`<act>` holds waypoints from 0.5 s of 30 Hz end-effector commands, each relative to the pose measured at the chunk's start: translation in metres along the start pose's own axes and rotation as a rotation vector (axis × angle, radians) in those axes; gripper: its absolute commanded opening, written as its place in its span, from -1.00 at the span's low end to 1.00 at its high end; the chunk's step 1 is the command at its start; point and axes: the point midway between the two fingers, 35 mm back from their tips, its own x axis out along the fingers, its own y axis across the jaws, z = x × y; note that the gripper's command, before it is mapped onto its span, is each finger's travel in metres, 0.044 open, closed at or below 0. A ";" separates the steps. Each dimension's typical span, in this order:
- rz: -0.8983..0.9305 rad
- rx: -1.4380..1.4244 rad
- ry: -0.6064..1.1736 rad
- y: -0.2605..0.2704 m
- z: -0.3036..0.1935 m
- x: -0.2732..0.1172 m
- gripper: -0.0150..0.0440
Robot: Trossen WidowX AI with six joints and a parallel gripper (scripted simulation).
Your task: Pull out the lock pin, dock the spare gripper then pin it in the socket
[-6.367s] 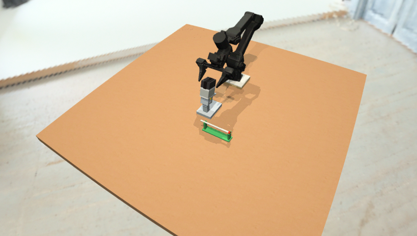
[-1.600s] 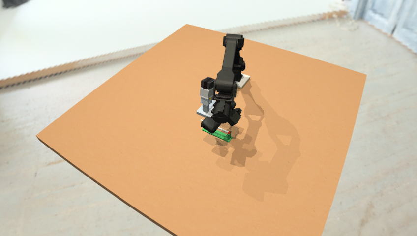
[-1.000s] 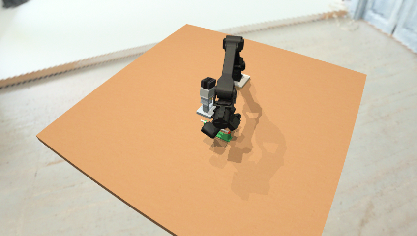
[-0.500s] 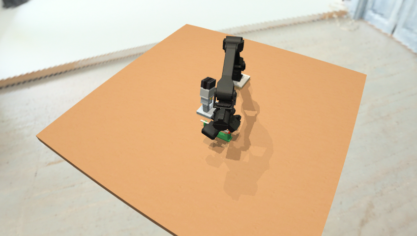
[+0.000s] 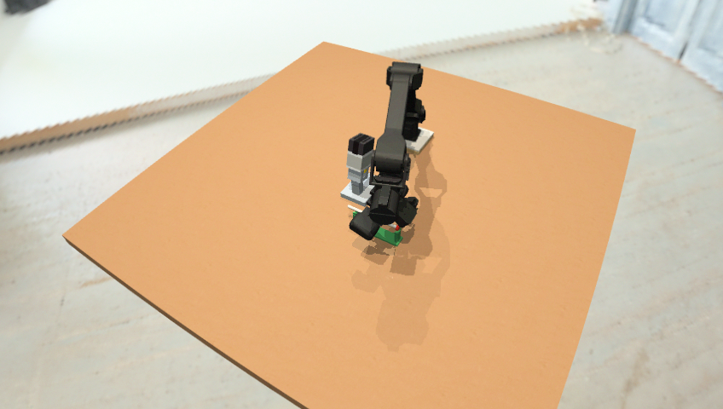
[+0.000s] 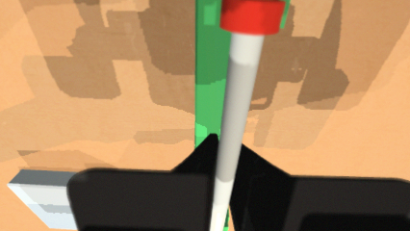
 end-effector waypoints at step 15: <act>-0.008 -0.001 0.001 -0.001 -0.012 -0.046 -0.49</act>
